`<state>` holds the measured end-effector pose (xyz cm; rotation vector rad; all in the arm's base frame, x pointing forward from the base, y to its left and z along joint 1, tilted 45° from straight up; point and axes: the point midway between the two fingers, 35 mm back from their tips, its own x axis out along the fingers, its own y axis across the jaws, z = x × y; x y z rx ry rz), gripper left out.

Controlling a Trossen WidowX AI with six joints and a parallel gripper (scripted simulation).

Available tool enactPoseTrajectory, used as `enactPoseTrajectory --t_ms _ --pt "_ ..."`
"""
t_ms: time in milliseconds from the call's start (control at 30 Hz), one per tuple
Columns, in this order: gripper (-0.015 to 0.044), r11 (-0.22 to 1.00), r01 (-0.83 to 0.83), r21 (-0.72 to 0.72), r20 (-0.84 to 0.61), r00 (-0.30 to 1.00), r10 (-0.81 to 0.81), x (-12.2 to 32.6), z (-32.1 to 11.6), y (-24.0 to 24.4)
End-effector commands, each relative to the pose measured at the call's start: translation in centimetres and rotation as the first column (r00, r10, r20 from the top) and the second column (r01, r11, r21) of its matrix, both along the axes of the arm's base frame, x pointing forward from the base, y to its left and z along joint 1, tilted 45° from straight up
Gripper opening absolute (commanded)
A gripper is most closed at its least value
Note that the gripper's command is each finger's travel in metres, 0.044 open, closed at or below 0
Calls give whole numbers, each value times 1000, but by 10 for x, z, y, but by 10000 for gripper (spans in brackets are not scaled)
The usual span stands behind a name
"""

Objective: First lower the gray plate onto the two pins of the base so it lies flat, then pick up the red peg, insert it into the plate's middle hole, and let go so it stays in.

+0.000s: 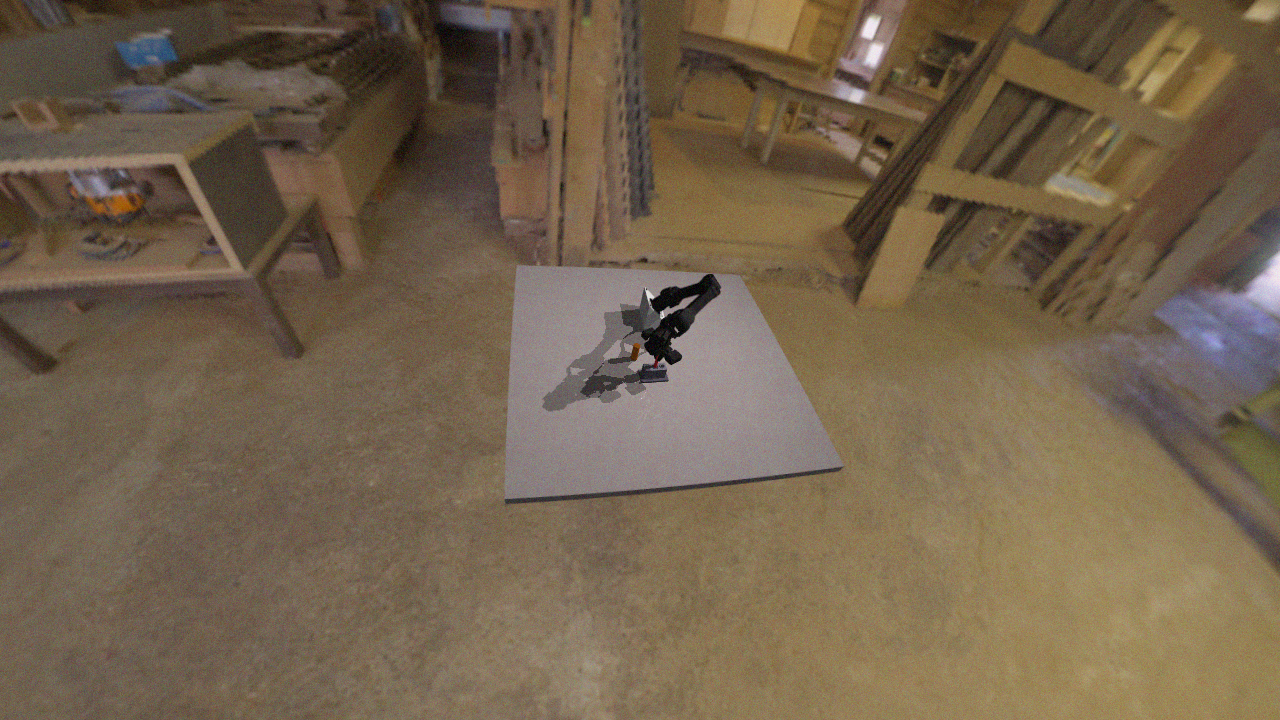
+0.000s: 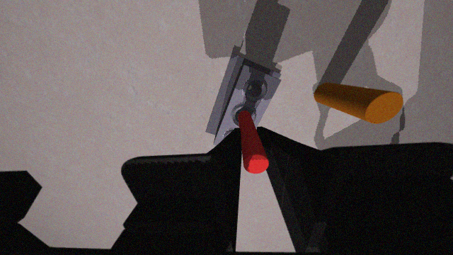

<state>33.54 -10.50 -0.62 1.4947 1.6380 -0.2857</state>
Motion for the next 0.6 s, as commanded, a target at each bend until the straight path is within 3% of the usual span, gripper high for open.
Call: enactPoseTrajectory --t_ms 0,567 --pt "0 1000 2 -1 1 1000 -1 0 1 -1" --pt "0 1000 1 0 2 1000 -1 2 0 2"
